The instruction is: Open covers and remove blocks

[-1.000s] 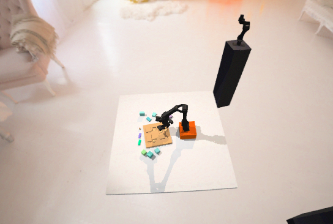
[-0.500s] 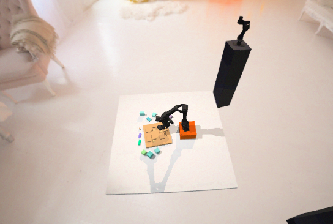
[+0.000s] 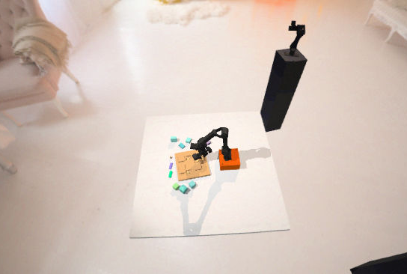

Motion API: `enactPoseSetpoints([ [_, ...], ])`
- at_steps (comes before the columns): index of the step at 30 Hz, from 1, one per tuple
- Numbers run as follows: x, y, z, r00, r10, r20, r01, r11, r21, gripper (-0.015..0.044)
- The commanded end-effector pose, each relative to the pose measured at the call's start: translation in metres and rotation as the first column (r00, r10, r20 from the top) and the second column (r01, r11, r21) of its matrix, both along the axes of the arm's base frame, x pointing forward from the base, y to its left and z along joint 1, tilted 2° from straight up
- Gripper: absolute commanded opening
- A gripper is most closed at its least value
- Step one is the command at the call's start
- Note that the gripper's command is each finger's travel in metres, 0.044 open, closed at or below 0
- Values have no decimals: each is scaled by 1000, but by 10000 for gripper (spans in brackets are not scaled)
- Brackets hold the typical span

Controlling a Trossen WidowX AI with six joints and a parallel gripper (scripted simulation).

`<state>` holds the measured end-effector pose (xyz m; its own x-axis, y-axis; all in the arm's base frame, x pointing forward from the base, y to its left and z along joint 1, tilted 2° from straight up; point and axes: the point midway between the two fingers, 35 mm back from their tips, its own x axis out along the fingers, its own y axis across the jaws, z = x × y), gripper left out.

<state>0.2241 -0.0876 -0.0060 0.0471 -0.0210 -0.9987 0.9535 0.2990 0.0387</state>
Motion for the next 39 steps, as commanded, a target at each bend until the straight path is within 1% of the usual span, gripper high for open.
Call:
enactPoseSetpoints([
  [1, -1, 0, -5, 1000, -6, -4, 6, 1000, 0, 144],
  [29, 0, 0, -23, 1000, -6, -4, 6, 1000, 0, 144],
  [39, 0, 0, -21, 1000, 0, -2, 0, 1000, 1, 80],
])
